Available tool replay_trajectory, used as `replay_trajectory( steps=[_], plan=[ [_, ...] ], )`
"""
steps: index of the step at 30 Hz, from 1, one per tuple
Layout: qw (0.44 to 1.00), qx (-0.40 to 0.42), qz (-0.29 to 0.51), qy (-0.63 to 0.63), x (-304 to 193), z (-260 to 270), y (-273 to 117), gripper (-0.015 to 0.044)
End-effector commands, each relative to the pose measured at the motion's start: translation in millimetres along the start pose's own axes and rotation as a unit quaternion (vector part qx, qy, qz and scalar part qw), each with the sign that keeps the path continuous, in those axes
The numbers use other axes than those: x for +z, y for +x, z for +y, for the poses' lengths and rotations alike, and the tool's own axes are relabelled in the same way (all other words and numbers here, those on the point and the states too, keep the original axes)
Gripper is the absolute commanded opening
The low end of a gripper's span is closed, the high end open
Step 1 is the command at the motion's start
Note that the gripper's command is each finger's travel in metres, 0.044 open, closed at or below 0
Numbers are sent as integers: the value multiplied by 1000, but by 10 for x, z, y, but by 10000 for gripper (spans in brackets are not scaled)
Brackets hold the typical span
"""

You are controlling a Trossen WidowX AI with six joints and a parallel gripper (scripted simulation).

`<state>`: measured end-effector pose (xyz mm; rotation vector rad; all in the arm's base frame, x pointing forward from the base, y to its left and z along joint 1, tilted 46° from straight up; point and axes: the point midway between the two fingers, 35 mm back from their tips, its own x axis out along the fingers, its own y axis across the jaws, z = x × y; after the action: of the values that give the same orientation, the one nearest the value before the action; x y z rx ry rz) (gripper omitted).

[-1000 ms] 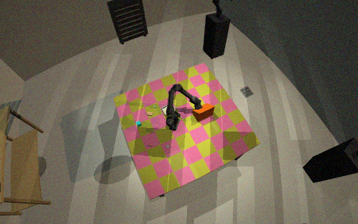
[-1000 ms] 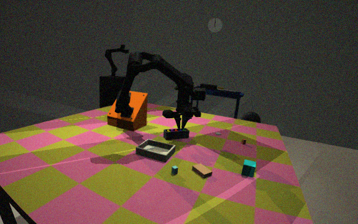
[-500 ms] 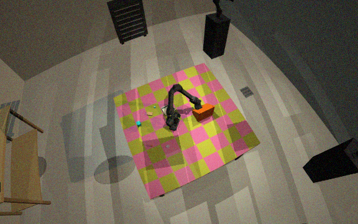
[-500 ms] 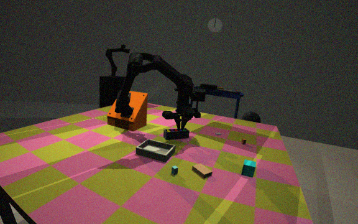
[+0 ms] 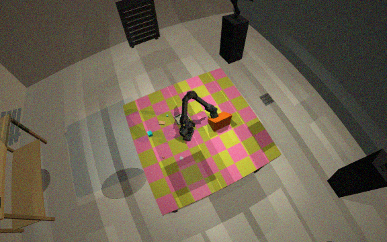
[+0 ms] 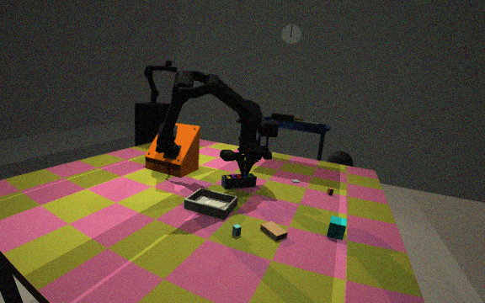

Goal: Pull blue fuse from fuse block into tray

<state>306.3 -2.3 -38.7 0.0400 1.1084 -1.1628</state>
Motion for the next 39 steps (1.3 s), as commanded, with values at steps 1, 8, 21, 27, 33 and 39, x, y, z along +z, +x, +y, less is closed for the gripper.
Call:
replay_trajectory(
  steps=[1,8,21,27,33,39],
  plan=[
    [1000,0,0,1,1,1,-25,0],
    [1000,0,0,1,2,3,-59,0],
    [1000,0,0,1,3,6,-122,0],
    [1000,0,0,0,3,6,-152,0],
    [1000,0,0,0,3,7,-181,0],
    [1000,0,0,0,4,7,-211,0]
  ],
)
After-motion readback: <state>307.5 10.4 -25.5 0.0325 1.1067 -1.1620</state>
